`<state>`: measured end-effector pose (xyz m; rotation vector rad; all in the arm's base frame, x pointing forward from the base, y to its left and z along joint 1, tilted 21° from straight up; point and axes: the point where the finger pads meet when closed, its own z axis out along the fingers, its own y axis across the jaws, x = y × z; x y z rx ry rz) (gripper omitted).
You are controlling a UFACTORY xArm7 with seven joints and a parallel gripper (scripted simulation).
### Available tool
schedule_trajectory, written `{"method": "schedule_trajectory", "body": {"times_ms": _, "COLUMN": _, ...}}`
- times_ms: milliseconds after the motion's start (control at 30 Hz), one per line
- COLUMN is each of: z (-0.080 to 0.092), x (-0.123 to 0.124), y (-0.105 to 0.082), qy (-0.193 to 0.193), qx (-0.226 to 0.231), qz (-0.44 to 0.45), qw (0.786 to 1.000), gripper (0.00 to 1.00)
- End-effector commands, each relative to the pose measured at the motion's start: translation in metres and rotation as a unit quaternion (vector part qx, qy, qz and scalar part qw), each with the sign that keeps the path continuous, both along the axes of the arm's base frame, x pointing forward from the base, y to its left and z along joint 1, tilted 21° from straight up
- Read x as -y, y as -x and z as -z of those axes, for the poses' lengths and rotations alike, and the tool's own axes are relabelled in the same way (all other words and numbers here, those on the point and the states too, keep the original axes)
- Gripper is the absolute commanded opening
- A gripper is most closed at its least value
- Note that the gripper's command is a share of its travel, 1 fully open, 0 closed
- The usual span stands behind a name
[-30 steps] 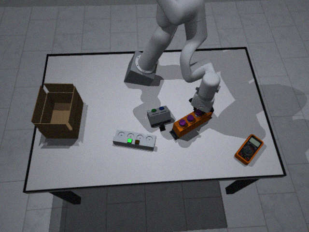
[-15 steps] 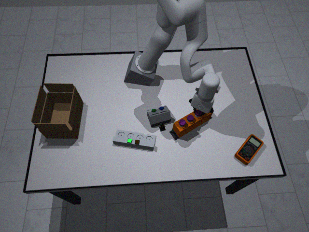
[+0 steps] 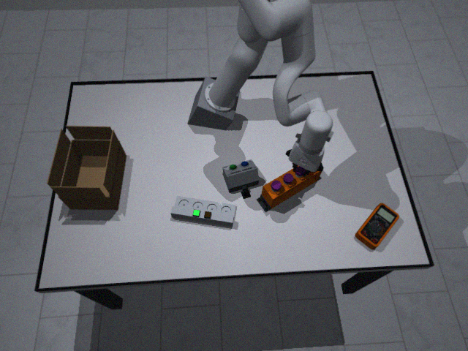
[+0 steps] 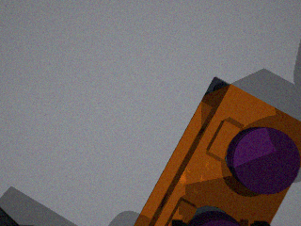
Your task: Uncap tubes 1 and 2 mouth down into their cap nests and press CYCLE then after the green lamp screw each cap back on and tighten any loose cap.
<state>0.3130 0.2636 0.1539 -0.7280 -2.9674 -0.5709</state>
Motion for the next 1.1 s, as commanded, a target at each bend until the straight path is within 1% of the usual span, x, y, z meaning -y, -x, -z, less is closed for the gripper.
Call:
{"method": "schedule_trajectory", "body": {"times_ms": 0, "z": -0.0014, "x": -0.0005, "y": -0.0013, "qy": -0.001, "qx": 0.001, "qz": 0.001, "qw": 1.000, "gripper": 0.46}}
{"method": "schedule_trajectory", "body": {"times_ms": 633, "z": -0.0015, "x": -0.0004, "y": -0.0013, "qy": -0.001, "qx": 0.001, "qz": 0.001, "qw": 1.000, "gripper": 0.46}}
{"method": "schedule_trajectory", "body": {"times_ms": 667, "z": -0.0009, "x": -0.0006, "y": -0.0014, "qy": -0.002, "qx": -0.006, "qz": 0.019, "qw": 1.000, "gripper": 0.46}}
{"method": "schedule_trajectory", "body": {"times_ms": 733, "z": -0.0009, "x": -0.0006, "y": -0.0014, "qy": -0.002, "qx": -0.006, "qz": 0.019, "qw": 1.000, "gripper": 0.46}}
{"method": "schedule_trajectory", "body": {"times_ms": 800, "z": 0.0000, "x": -0.0010, "y": -0.0015, "qy": -0.004, "qx": -0.016, "qz": 0.046, "qw": 0.999, "gripper": 0.46}}
{"method": "schedule_trajectory", "body": {"times_ms": 1067, "z": 0.0037, "x": -0.0024, "y": -0.0016, "qy": -0.004, "qx": -0.016, "qz": 0.046, "qw": 0.999, "gripper": 0.46}}
